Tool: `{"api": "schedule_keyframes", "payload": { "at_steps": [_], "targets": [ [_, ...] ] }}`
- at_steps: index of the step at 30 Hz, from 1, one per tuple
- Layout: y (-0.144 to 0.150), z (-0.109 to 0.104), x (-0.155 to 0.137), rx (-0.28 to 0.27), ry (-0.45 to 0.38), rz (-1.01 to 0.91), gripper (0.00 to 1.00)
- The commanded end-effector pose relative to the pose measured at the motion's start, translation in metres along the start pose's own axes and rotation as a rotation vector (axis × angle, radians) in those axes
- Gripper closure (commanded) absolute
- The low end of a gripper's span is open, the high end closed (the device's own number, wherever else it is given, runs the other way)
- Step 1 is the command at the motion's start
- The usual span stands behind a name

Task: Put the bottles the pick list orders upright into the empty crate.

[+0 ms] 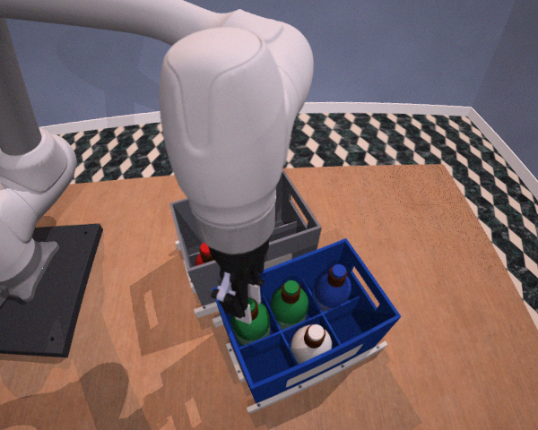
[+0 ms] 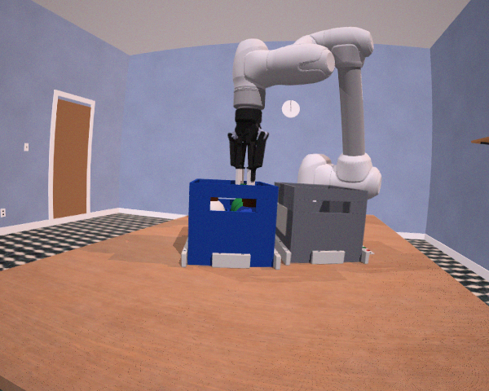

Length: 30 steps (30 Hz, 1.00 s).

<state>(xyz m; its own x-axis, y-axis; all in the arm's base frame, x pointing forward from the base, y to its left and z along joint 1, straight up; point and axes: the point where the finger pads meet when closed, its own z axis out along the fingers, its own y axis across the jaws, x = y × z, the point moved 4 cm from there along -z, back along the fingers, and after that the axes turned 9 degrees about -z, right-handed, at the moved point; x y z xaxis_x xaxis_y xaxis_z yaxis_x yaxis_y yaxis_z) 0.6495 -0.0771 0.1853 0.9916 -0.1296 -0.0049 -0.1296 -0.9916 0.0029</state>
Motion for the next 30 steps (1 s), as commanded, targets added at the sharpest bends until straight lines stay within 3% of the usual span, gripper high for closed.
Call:
{"api": "schedule_keyframes", "payload": {
  "at_steps": [1,30],
  "targets": [
    [0.000,-0.006,0.000,0.000,0.000,0.000,1.00],
    [0.000,-0.047,0.000,0.000,0.000,0.000,1.00]
  ]
}}
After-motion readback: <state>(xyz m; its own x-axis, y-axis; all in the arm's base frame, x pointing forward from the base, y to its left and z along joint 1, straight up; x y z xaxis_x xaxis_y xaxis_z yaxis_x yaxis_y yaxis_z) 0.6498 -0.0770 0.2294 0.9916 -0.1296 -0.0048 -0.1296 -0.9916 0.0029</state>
